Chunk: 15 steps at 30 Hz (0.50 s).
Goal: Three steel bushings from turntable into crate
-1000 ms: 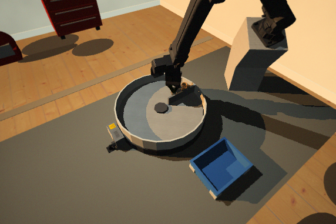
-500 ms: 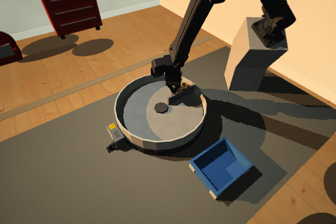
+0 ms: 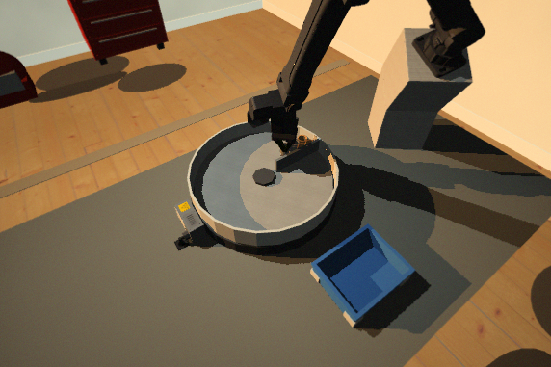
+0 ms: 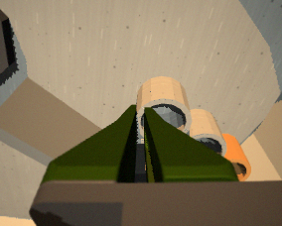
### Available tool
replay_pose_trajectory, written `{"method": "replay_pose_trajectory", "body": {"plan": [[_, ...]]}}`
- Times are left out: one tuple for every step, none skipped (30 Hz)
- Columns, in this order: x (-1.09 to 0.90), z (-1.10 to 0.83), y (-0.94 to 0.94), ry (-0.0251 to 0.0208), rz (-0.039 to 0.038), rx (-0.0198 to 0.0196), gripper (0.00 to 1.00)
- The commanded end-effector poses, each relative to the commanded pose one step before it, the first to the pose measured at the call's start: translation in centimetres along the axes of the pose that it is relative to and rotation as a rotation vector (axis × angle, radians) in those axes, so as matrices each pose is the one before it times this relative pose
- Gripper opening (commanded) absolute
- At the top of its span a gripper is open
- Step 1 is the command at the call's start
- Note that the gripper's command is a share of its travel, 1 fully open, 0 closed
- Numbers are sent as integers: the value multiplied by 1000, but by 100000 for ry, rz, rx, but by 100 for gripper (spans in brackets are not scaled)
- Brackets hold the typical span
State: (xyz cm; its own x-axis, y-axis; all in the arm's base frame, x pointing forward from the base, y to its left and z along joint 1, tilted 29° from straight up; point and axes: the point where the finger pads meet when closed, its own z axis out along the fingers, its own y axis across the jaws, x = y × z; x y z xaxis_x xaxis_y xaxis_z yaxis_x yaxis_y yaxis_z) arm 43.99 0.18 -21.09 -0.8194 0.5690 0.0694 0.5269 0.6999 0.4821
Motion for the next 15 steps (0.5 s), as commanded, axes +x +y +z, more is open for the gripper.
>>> {"method": "replay_pose_trajectory", "body": {"plan": [[-557,-457,-56,-1153,1493,-652,0],[0,0,0,0,0,0,0],[0,0,0,0,0,0,0],[0,0,0,0,0,0,0],[0,0,0,0,0,0,0],[0,0,0,0,0,0,0],[0,0,0,0,0,0,0],[0,0,0,0,0,0,0],[0,0,0,0,0,0,0],[0,0,0,0,0,0,0],[-8,-20,5,-19,-4,-7,0],[-54,-131,33,-125,-27,-49,0],[-135,-332,82,-316,-68,-122,0],[0,0,0,0,0,0,0],[0,0,0,0,0,0,0]]}}
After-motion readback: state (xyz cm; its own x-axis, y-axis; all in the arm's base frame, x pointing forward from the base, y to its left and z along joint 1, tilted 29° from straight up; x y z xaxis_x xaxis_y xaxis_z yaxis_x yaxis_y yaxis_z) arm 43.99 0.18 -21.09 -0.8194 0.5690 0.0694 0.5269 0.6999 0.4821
